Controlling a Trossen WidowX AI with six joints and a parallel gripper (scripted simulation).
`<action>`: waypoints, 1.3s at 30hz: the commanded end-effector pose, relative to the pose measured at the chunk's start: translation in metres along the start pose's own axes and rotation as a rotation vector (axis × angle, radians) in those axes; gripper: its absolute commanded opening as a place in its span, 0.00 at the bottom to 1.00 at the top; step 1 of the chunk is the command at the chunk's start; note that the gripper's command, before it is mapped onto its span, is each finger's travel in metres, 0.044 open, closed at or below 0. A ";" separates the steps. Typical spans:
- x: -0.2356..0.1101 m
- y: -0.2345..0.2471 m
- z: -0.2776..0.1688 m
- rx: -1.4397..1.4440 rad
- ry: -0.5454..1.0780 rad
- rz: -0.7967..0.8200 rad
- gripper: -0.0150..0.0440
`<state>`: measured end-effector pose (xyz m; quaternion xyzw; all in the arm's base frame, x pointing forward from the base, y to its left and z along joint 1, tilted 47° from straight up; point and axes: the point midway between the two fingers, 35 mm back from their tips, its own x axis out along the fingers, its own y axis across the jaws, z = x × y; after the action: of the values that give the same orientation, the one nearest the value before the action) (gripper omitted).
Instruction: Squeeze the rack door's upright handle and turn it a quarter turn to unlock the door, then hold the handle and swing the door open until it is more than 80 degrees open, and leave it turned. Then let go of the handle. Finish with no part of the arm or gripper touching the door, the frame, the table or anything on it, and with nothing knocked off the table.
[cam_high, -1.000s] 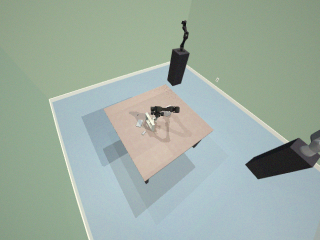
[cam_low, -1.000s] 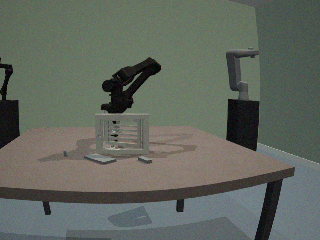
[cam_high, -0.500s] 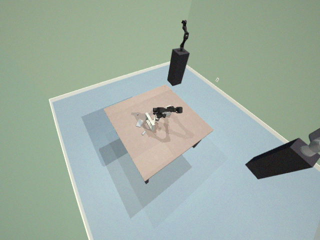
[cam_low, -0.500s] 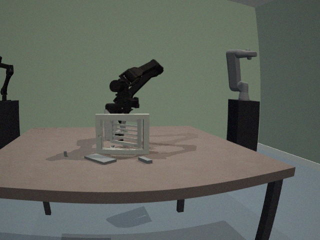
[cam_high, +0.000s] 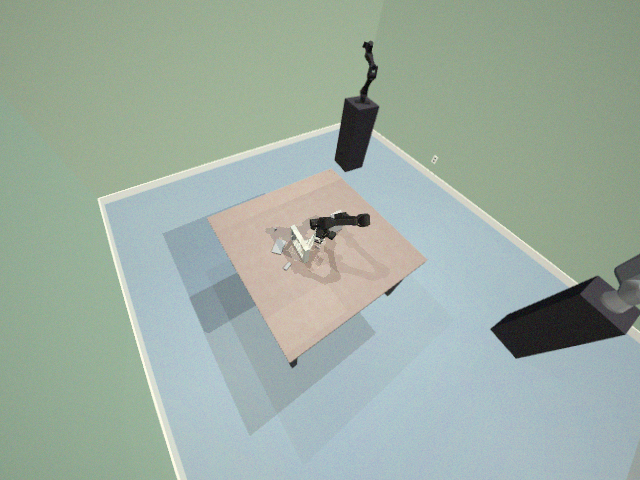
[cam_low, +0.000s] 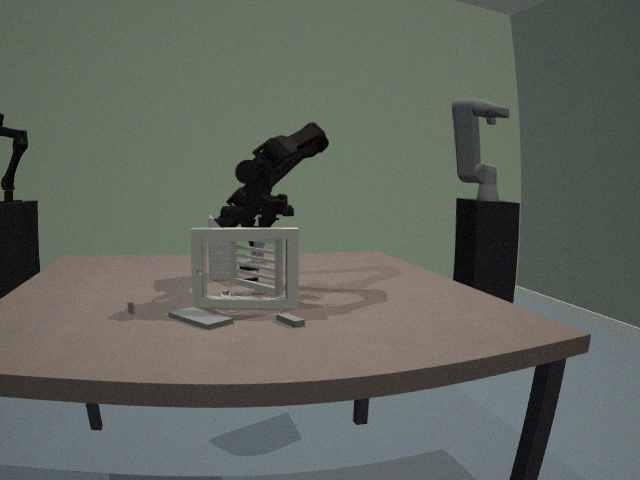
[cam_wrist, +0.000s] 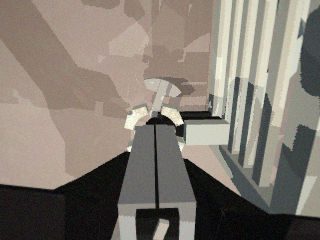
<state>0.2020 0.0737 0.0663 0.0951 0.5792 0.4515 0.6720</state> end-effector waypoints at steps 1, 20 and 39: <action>0.000 0.008 0.002 0.069 -0.007 0.001 0.30; -0.001 0.044 0.014 0.302 -0.007 0.003 0.30; -0.001 0.075 0.033 0.529 -0.008 0.005 0.30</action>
<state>0.1919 0.1258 0.1217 0.2547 0.6690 0.3016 0.6297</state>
